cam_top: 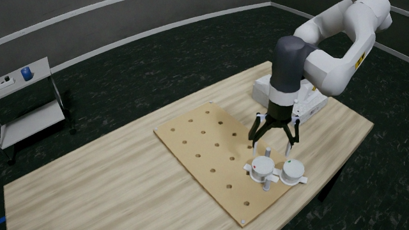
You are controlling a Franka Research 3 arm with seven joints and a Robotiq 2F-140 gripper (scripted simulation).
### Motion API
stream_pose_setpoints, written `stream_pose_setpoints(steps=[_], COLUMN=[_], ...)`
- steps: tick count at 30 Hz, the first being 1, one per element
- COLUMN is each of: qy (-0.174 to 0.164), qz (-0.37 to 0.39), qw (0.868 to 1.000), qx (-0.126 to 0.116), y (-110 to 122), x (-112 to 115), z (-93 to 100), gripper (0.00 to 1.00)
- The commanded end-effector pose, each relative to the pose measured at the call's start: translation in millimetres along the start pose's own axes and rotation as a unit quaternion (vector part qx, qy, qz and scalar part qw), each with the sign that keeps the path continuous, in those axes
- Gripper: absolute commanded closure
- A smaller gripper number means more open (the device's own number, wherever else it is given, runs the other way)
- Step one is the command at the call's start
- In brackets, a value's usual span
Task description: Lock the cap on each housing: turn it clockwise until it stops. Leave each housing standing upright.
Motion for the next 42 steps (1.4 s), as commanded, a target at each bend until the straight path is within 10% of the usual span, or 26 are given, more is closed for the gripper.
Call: stream_pose_setpoints(steps=[1, 42], qy=[0.002, 0.002], qz=[-0.002, 0.064], qw=[1.000, 0.998], qx=[0.002, 0.002], y=[2.4, -15.3], x=[-0.4, 3.1], z=[0.8, 1.2], gripper=[0.22, 0.22])
Point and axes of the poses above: the point where the finger pads meet when closed, its own z axis back along the fingers, its own y axis across the jaws, x = y × z, the point moved 6 cm from there along z, back along the fingers, and after that the axes turned 14 degrees about -z, right-handed, at the moved point
